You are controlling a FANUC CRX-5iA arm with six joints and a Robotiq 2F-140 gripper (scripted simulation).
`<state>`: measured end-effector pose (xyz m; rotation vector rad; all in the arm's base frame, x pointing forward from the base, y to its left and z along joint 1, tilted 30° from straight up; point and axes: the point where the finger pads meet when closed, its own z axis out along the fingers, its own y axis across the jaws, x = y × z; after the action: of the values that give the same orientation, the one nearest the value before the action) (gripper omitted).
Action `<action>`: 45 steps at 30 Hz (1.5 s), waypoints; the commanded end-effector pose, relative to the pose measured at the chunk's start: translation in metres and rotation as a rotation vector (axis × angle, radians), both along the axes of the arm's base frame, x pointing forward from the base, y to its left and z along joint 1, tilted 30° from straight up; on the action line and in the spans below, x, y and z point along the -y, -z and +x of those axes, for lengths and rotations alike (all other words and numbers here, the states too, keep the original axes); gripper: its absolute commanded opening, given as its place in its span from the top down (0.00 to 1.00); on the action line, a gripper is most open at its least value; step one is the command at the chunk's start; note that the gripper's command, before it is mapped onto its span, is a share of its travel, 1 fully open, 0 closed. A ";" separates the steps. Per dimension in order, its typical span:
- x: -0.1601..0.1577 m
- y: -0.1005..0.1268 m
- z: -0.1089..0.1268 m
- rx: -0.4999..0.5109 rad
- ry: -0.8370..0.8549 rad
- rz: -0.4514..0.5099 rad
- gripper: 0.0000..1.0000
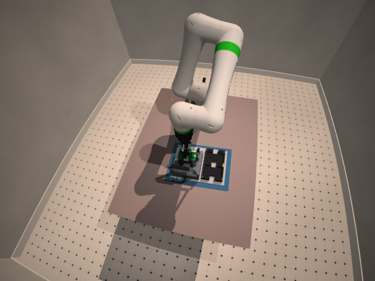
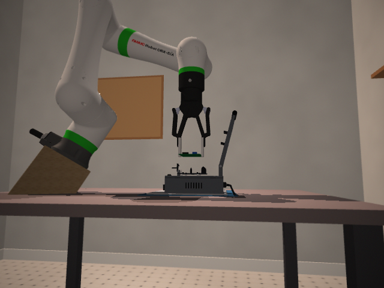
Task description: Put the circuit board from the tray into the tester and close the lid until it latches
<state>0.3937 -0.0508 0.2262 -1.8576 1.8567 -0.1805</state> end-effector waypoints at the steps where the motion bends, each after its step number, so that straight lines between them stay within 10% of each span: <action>1: 0.000 0.000 0.000 0.000 0.000 0.000 0.54; 45: -0.011 0.039 0.020 0.000 0.000 0.000 0.54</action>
<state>0.4136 -0.0394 0.1866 -1.8575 1.8567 -0.1805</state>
